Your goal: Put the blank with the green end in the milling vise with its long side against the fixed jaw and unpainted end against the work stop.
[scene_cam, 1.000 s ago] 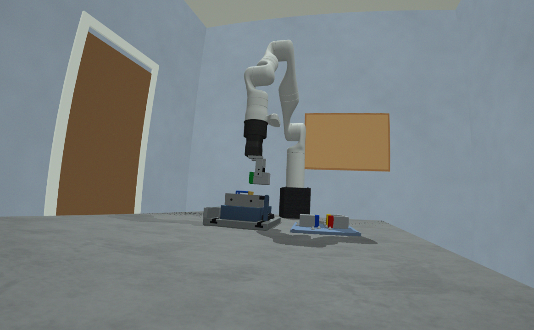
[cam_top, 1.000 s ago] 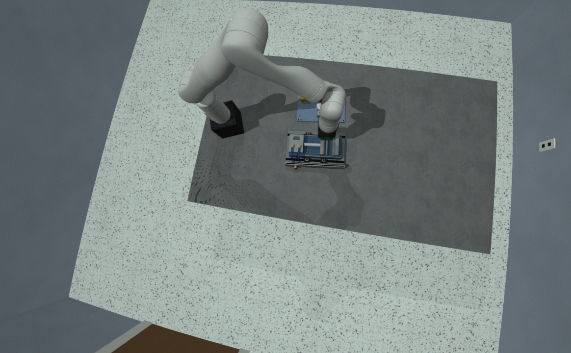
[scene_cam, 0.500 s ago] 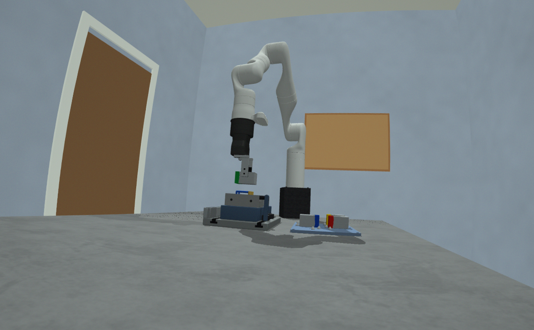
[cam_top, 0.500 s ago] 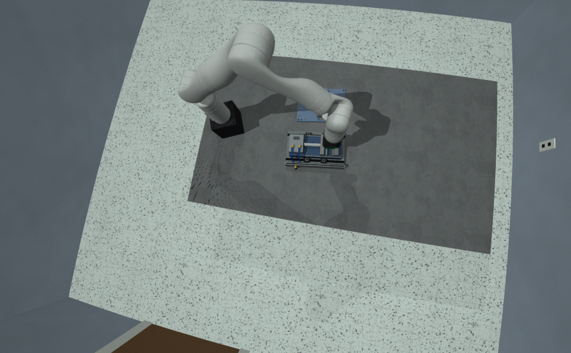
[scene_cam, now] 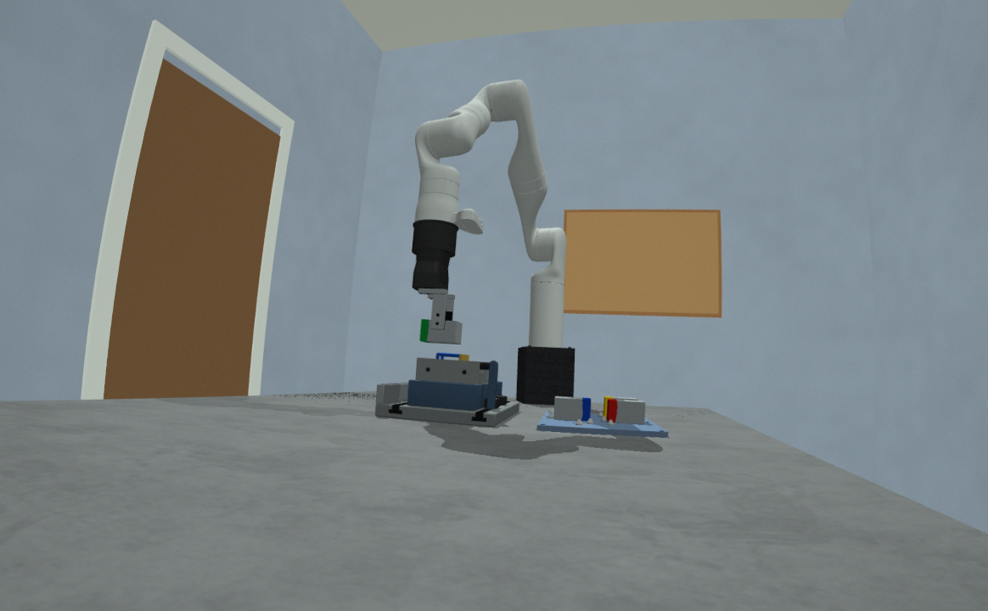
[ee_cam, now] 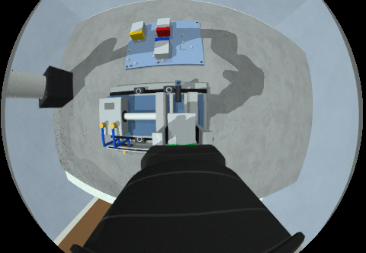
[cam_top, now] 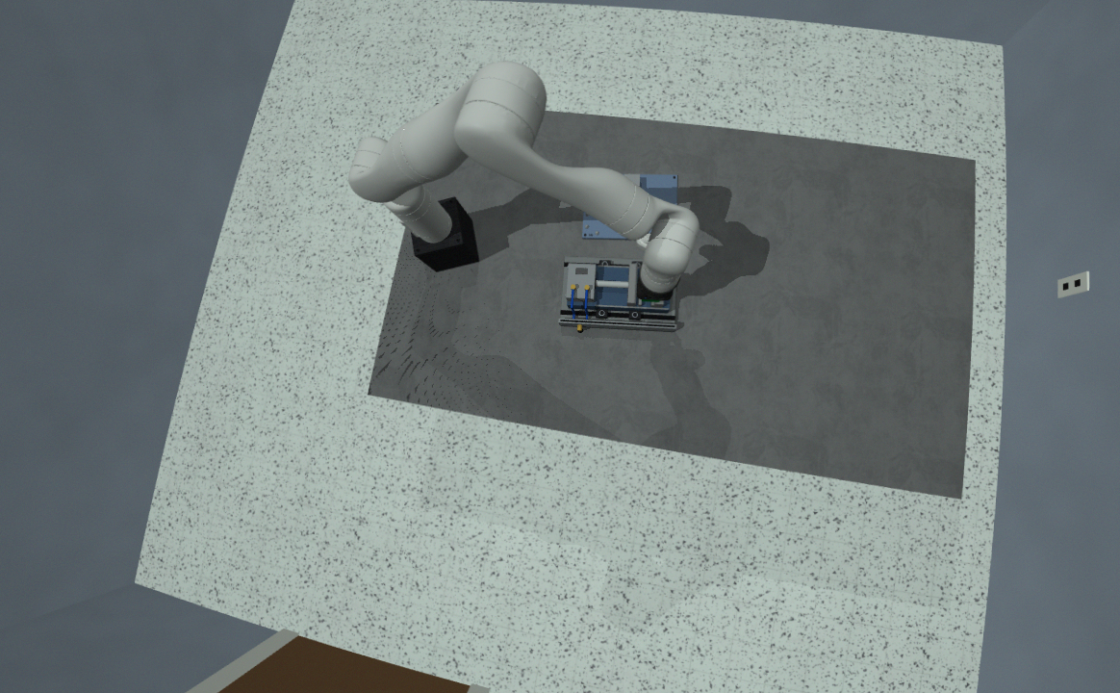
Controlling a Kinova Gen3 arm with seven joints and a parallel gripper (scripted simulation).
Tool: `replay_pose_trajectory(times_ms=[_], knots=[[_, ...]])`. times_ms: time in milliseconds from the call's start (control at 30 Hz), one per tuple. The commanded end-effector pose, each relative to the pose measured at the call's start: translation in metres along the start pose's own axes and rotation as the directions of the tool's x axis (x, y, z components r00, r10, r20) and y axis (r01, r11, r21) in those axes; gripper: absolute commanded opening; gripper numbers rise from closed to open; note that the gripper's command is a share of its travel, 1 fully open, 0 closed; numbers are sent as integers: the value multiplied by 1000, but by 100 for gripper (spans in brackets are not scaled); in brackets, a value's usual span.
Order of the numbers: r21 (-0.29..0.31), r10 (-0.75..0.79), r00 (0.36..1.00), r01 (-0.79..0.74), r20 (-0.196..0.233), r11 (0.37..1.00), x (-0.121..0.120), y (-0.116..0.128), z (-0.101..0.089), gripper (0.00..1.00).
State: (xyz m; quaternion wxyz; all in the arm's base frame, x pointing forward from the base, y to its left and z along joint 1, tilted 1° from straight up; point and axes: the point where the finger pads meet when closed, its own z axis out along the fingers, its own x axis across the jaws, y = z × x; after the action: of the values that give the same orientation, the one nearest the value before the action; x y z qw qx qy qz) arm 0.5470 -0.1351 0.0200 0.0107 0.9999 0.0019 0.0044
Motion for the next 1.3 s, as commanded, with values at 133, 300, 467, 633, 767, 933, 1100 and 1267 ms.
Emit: replay_pose_trajectory(times_ms=[133, 300, 467, 633, 767, 933, 1100, 1267], knots=[[1, 0, 1000, 0, -1, 1000, -1, -3, -1, 0], [1, 2, 1000, -2, 0, 1000, -3, -5, 0, 0], [1, 2, 1000, -2, 1, 1000, -4, -6, 0, 0], [1, 3, 1000, -3, 1, 1000, -5, -7, 0, 0], [1, 3, 1000, -3, 1, 1000, -5, -9, 0, 0], [1, 3, 1000, -3, 1, 1000, -6, -10, -1, 0], [1, 3, 1000, -3, 1, 1000, -6, -11, -1, 0], [1, 3, 1000, -3, 1, 1000, -7, -12, -1, 0]])
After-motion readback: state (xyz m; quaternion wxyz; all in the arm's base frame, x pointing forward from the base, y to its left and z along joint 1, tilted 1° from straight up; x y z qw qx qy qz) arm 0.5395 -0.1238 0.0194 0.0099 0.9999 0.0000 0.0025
